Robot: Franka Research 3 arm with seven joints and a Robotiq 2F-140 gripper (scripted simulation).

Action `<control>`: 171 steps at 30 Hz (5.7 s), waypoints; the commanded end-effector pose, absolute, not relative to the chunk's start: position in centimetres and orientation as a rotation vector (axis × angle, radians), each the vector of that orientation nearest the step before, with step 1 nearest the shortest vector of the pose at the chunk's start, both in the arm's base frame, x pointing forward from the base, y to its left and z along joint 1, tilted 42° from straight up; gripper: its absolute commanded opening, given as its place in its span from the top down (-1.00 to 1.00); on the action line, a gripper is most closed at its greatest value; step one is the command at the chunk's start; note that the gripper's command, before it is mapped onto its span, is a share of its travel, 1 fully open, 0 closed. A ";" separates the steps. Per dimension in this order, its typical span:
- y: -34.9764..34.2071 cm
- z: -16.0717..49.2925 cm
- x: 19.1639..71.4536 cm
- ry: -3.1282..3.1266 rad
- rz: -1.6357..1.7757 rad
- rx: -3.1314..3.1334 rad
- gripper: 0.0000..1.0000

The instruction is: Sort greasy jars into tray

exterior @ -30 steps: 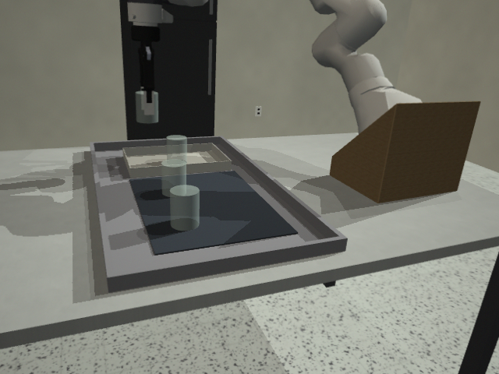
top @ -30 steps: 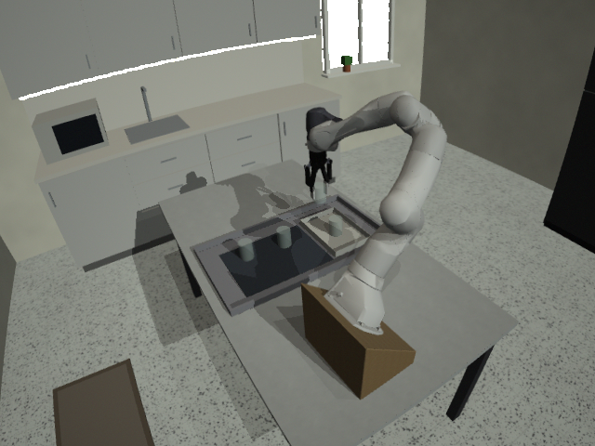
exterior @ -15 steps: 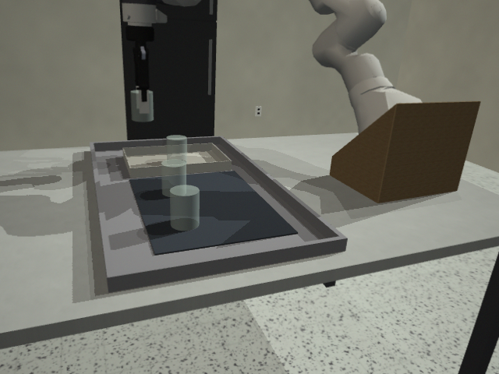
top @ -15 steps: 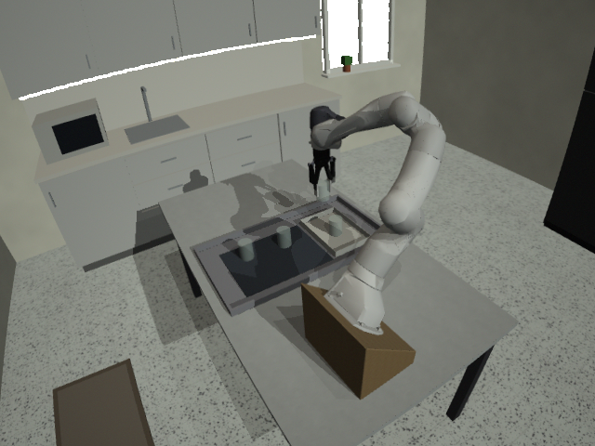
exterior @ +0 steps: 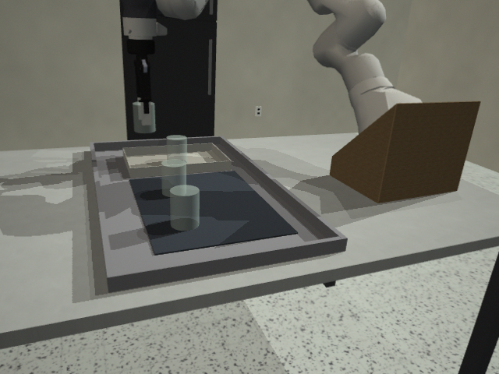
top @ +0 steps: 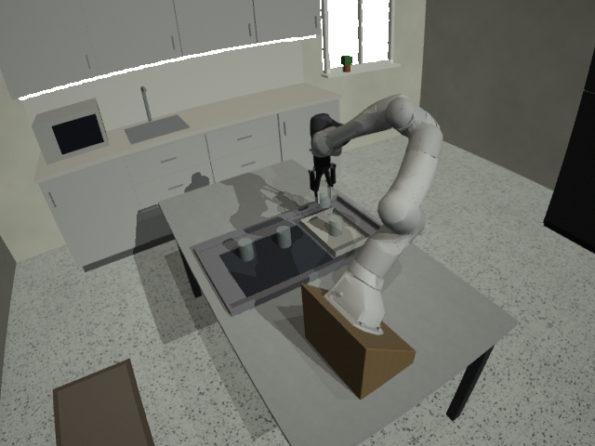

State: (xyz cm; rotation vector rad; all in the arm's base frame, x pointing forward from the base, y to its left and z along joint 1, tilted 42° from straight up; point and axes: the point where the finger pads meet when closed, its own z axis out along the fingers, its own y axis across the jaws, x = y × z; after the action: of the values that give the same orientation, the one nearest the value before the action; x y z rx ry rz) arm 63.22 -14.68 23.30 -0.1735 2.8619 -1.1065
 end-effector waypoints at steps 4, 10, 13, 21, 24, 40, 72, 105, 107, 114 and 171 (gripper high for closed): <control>-15.3 22.4 63.8 2.852 -1.099 -0.193 1.00; -16.4 21.2 64.0 2.852 -1.099 -0.193 1.00; -16.9 20.6 64.1 2.852 -1.099 -0.193 1.00; -17.9 19.5 64.3 2.852 -1.099 -0.193 1.00; -18.4 18.9 64.4 2.852 -1.099 -0.193 1.00; -19.7 17.6 64.6 2.852 -1.099 -0.193 1.00; -21.3 15.7 64.9 2.852 -1.099 -0.193 1.00; -20.5 16.7 64.9 2.852 -1.099 -0.193 -1.00; -20.0 17.3 64.8 2.852 -1.099 -0.193 -1.00; -18.2 19.3 64.5 2.852 -1.099 -0.193 -1.00; -2.4 13.7 61.4 2.852 -1.099 -0.193 -1.00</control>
State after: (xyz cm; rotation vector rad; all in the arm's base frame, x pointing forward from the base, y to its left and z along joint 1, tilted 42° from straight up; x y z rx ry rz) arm 61.47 -3.27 14.51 -0.3013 2.8700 -1.1152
